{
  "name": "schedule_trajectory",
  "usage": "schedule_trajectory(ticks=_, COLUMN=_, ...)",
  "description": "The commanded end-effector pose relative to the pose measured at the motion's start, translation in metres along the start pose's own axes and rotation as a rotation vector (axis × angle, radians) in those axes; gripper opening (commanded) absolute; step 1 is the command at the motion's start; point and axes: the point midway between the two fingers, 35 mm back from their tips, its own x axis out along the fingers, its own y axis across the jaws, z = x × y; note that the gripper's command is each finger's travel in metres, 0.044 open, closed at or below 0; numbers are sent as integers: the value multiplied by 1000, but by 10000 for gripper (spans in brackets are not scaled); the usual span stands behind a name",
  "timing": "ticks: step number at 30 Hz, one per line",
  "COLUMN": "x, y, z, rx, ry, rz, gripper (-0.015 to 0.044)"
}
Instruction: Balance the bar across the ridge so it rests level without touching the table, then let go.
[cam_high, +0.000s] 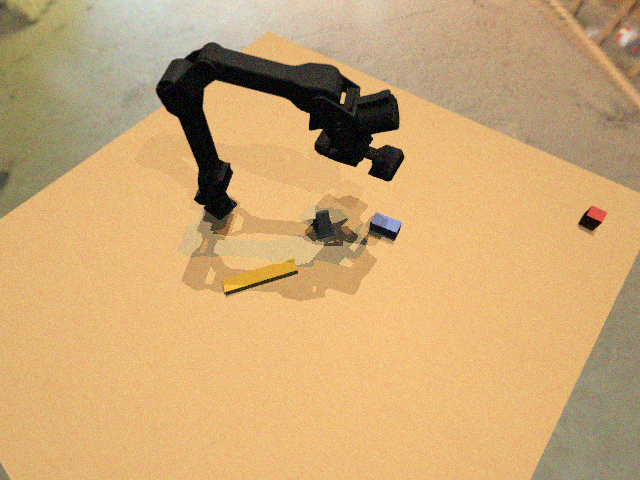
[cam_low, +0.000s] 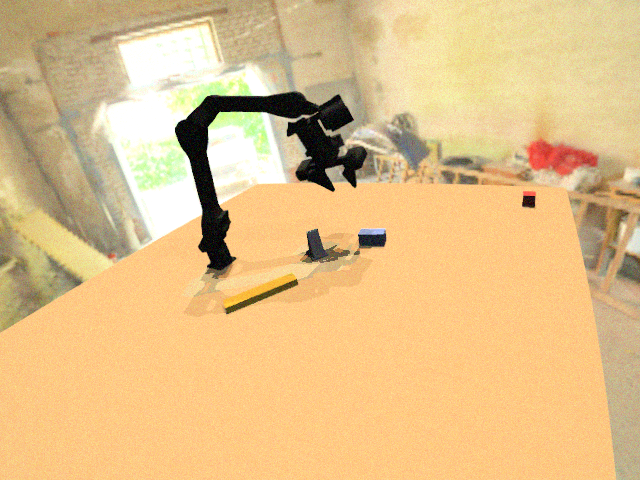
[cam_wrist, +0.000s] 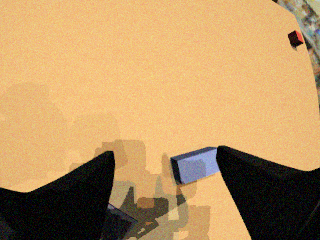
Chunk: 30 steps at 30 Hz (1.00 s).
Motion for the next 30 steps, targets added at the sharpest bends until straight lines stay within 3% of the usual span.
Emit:
schedule_trajectory(ticks=1, x=-5, y=-5, z=-23, rx=35, ry=34, rz=-16, gripper=315)
schedule_trajectory(ticks=30, x=-42, y=4, z=-185, rx=304, ry=263, rz=-44, gripper=315)
